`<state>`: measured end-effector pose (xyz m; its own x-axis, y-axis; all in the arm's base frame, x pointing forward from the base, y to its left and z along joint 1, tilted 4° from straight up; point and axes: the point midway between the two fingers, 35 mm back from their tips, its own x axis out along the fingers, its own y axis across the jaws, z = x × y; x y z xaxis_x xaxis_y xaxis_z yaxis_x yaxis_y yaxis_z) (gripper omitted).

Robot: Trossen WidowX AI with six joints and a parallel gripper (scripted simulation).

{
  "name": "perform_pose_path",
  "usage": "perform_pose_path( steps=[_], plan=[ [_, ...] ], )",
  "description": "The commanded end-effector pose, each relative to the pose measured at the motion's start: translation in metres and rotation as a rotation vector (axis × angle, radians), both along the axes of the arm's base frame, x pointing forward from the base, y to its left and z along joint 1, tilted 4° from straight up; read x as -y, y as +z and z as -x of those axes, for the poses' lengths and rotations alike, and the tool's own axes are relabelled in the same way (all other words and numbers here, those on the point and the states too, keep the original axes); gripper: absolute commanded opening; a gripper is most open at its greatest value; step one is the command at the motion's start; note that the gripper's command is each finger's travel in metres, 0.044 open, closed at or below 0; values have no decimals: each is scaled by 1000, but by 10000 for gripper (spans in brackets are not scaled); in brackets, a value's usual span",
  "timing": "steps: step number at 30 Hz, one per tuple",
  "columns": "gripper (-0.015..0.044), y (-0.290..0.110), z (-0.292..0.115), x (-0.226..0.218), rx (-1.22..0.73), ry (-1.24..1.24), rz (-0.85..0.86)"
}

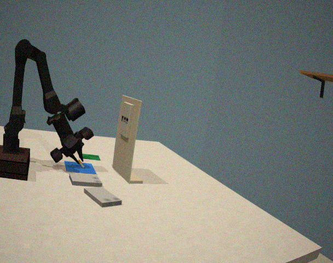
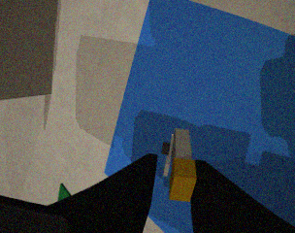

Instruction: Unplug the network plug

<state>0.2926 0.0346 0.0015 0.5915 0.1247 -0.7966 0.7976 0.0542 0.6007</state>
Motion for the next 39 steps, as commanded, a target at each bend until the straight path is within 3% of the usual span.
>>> perform_pose_path(
  steps=[1,39],
  plan=[
    [156,0,0,0,0,1,0],
    [156,21,14,4,-2,-3,1]
  ],
)
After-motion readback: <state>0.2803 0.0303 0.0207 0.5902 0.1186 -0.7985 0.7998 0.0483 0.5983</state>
